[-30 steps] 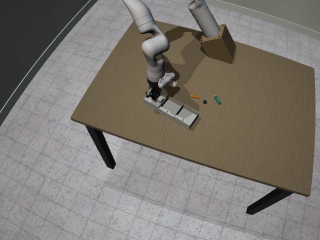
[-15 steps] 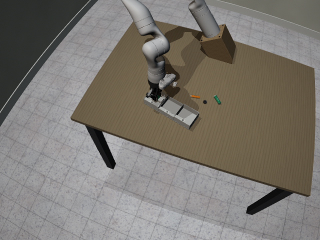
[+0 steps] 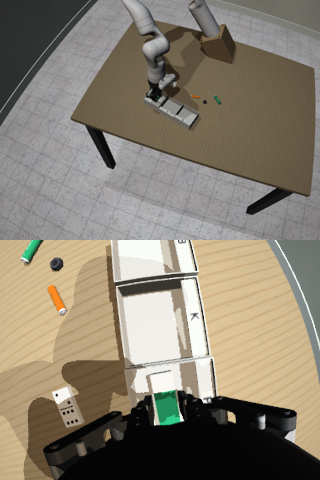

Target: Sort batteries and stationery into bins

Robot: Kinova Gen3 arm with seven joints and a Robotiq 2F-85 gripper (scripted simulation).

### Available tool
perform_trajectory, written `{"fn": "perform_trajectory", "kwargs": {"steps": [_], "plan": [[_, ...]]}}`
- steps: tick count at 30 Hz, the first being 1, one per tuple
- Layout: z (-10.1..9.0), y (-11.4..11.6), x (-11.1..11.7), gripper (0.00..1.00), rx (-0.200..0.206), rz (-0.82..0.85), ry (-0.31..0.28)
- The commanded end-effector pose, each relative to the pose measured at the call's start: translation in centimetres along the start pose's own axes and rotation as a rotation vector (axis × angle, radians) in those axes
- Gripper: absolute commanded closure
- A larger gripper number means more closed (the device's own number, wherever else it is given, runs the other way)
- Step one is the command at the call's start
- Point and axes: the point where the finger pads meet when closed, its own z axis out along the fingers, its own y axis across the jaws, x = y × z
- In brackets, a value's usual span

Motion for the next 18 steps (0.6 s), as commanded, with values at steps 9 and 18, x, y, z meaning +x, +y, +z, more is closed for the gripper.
{"fn": "perform_trajectory", "kwargs": {"steps": [9,18], "plan": [[-0.5,0.1,0.0,0.70,-0.002,0.000,0.001],[-1.4,0.1,0.0,0.70,-0.002,0.000,0.001]]}}
